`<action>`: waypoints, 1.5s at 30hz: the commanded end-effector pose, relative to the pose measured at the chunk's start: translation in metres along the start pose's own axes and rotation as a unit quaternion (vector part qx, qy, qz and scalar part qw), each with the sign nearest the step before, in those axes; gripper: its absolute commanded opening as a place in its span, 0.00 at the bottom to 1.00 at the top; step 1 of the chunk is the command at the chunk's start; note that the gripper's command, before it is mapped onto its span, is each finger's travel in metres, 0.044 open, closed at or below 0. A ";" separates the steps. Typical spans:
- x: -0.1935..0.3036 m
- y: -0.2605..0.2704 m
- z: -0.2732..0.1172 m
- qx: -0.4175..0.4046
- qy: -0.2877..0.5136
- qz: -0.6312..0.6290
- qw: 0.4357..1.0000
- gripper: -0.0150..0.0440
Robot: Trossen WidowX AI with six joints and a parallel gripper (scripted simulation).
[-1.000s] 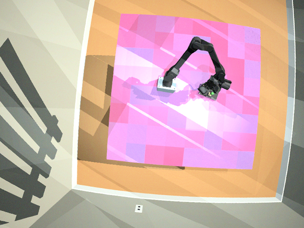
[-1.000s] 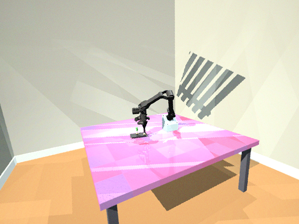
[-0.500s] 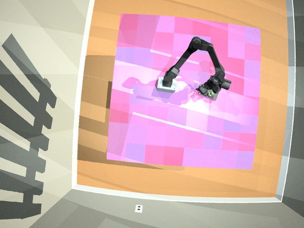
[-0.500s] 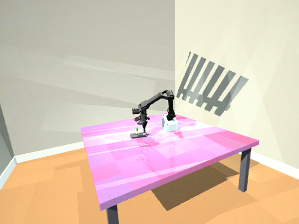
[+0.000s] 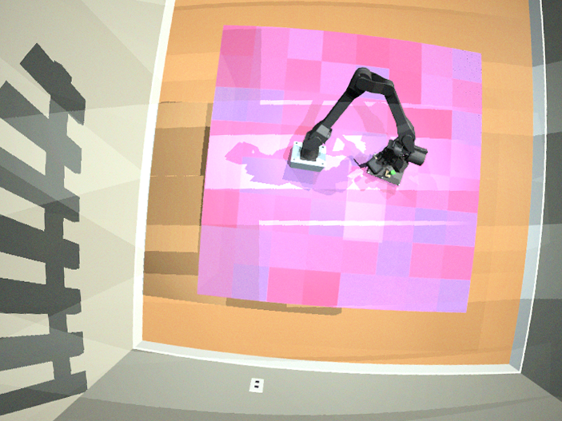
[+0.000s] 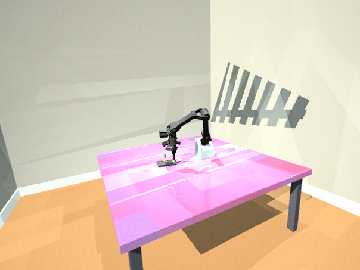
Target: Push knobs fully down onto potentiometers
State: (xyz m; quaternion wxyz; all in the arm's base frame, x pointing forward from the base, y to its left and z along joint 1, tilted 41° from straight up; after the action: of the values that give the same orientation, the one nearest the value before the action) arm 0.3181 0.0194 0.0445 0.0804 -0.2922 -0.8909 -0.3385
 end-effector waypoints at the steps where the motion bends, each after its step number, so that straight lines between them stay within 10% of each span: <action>1: 0.000 0.002 0.006 0.000 0.002 -0.002 1.000 0.25; 45: 0.001 0.002 0.017 -0.001 0.003 -0.002 1.000 0.25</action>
State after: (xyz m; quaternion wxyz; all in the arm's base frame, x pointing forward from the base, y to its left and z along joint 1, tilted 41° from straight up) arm 0.3179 0.0238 0.0391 0.0779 -0.2964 -0.8897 -0.3384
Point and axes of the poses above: the point midway between the two fingers, 35 mm back from their tips, its own z axis out along the fingers, its own y axis across the jaws, x = y × z, the point moved 3 cm from there along -z, back along the fingers, and after that the axes turned 8 degrees about -z, right-handed, at the moved point
